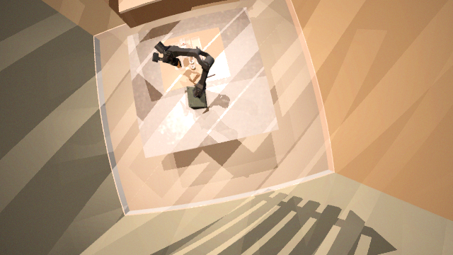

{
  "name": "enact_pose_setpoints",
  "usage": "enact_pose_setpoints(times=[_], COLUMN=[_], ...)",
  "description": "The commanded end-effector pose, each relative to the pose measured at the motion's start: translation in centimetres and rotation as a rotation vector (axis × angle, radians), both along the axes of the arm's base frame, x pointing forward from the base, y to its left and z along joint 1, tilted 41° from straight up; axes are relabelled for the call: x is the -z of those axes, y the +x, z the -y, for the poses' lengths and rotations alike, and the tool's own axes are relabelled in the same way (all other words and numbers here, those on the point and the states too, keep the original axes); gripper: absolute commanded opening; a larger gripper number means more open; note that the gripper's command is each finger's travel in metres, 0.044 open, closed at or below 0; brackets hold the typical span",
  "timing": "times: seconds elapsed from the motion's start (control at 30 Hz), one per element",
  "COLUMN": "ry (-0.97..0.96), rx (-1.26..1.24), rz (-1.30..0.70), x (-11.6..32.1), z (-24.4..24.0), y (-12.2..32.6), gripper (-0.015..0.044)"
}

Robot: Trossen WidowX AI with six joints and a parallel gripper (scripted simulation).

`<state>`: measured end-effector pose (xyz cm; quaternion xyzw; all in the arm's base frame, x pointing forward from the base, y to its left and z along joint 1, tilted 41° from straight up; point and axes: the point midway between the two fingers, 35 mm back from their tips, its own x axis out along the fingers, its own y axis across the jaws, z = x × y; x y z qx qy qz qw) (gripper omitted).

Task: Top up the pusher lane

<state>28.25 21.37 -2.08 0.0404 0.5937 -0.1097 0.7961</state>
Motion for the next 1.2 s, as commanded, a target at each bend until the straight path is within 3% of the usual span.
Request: enact_pose_setpoints(times=[0.0,0.3,1.17], ry=[-0.232,-0.591,-0.599], rx=[-0.011,-0.072,-0.074], rz=[-0.081,-0.385,-0.393], x=[0.0,-2.1,1.3], z=[7.6,21.0,24.5], y=[1.0,-0.1,-0.5], gripper=[0.0440,0.0440,0.0440])
